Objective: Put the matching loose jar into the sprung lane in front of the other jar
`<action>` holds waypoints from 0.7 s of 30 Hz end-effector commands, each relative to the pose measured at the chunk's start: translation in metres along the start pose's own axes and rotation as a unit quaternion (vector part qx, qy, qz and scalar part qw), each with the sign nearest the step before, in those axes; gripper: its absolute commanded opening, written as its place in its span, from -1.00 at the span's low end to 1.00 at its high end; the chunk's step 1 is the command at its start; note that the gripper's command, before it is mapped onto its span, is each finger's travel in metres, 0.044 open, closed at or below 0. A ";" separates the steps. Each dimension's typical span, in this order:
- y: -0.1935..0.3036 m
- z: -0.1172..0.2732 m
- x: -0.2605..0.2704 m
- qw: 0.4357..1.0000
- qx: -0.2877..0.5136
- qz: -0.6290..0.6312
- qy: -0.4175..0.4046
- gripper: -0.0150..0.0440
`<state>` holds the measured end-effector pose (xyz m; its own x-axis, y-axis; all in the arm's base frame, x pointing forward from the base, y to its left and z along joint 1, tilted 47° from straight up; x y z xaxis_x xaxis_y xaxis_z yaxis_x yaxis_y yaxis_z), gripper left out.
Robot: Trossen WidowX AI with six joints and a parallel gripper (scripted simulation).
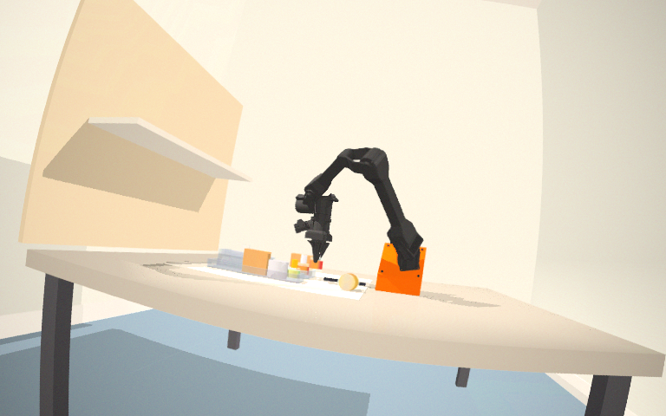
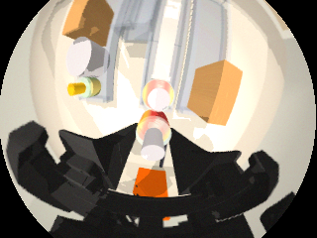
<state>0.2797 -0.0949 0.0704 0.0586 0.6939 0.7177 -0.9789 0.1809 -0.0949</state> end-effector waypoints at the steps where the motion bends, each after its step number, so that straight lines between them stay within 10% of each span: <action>1: -0.005 0.001 0.000 1.000 -0.005 0.003 0.001 -0.49; 21: -0.012 0.001 0.000 1.000 -0.006 0.003 0.001 -0.49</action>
<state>0.2847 -0.0952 0.0700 0.0665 0.6918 0.7190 -0.9802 0.1799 -0.0824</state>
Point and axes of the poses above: the point midway between the two fingers, 35 mm back from their tips, its own z axis back along the fingers, its own x axis across the jaws, y = z × x, the point moved 6 cm from there along z, back along the fingers
